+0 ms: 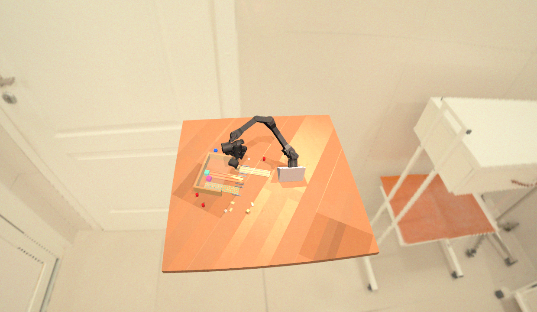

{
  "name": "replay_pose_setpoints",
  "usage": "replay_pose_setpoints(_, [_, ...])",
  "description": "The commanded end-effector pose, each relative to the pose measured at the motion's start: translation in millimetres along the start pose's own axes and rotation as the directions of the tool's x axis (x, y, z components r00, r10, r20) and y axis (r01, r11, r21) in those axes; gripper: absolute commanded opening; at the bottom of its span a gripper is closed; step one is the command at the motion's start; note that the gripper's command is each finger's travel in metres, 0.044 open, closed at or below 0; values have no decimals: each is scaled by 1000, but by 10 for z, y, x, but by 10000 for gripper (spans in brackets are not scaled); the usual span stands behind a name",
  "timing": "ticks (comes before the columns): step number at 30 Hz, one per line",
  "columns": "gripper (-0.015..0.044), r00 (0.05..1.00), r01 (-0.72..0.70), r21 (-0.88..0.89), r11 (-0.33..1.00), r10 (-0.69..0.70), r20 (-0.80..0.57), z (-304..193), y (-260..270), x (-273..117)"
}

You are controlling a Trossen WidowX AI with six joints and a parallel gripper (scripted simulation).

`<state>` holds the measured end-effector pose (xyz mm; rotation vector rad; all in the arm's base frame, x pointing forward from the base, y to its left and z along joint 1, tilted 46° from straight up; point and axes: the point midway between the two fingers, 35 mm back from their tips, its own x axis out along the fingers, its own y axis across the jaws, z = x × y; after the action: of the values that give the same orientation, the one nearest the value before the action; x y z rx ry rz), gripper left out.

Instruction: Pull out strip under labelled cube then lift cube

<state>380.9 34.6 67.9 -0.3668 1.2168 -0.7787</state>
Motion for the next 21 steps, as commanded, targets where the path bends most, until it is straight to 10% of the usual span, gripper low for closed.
replay_pose_setpoints(1, [440, 1000, 6, -4, 1000, -6, 0, 104, -5, 5])
replay_pose_setpoints(8, [256, 1000, 5, -4, 1000, -5, 0, 109, 0, 91])
replay_pose_setpoints(21, [250, 1000, 5, -4, 1000, -5, 1, 116, 3, 304])
